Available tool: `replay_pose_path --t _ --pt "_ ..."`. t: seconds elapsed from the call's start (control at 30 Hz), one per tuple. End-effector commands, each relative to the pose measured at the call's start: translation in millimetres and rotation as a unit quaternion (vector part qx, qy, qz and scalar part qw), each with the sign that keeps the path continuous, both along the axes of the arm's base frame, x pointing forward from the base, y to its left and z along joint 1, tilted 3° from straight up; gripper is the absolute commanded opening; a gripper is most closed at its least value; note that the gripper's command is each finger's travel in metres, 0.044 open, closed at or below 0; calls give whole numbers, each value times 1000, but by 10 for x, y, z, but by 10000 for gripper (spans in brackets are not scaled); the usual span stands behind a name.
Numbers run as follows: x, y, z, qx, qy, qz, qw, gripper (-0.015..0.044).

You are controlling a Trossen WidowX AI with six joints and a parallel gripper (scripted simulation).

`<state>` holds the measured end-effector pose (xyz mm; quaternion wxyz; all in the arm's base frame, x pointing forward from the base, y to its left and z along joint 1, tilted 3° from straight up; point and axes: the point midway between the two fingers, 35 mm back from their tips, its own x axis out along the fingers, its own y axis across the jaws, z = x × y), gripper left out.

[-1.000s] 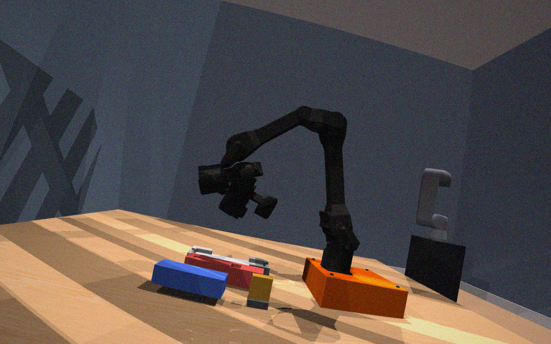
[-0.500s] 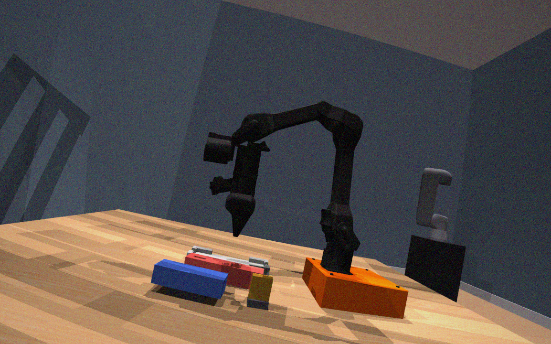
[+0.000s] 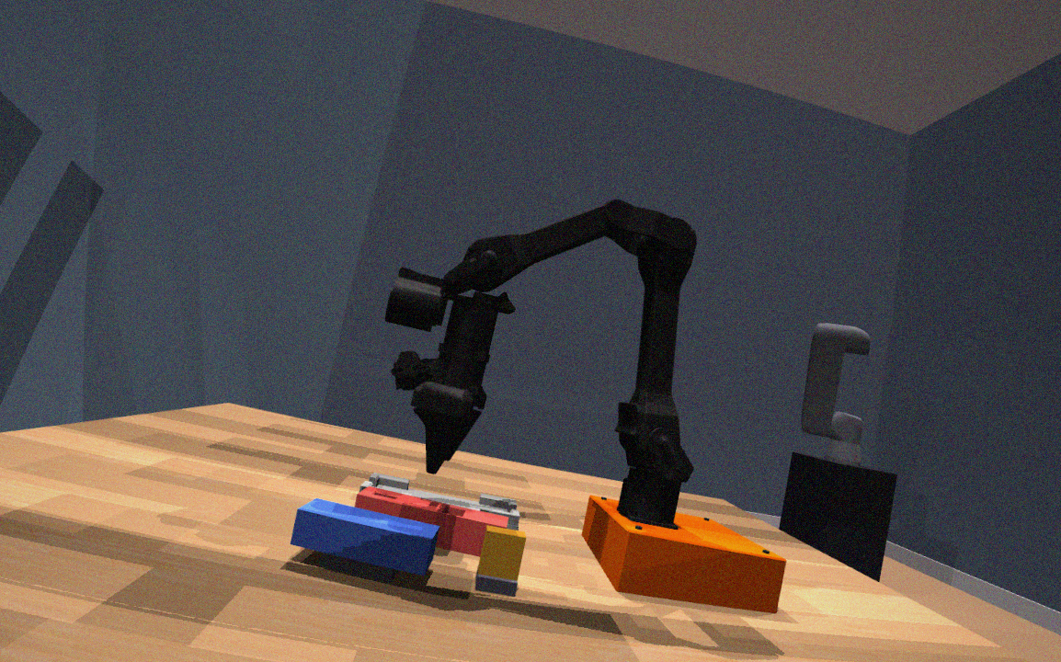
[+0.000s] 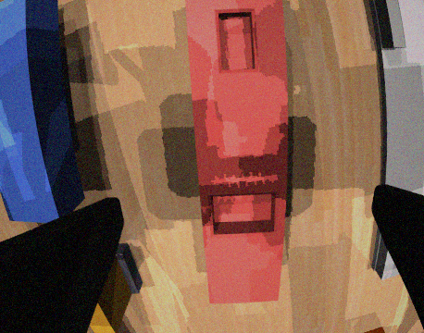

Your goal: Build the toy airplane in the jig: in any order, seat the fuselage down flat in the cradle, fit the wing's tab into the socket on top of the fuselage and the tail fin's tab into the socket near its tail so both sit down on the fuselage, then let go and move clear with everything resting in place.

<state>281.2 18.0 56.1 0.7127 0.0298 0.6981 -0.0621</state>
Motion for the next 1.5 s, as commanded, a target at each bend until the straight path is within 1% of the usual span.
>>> replay_pose_path --t 0.0,0.07,0.17,1.33,1.47 --pt "-47 1 -172 3 8 -1 1000 440" --pt "-47 0 -184 3 8 -1 1000 440" --pt "-47 -5 -310 3 8 -1 1000 440" --pt "-51 -26 -803 3 9 -1 1000 440" --pt "-51 -26 -803 3 9 -1 1000 335"
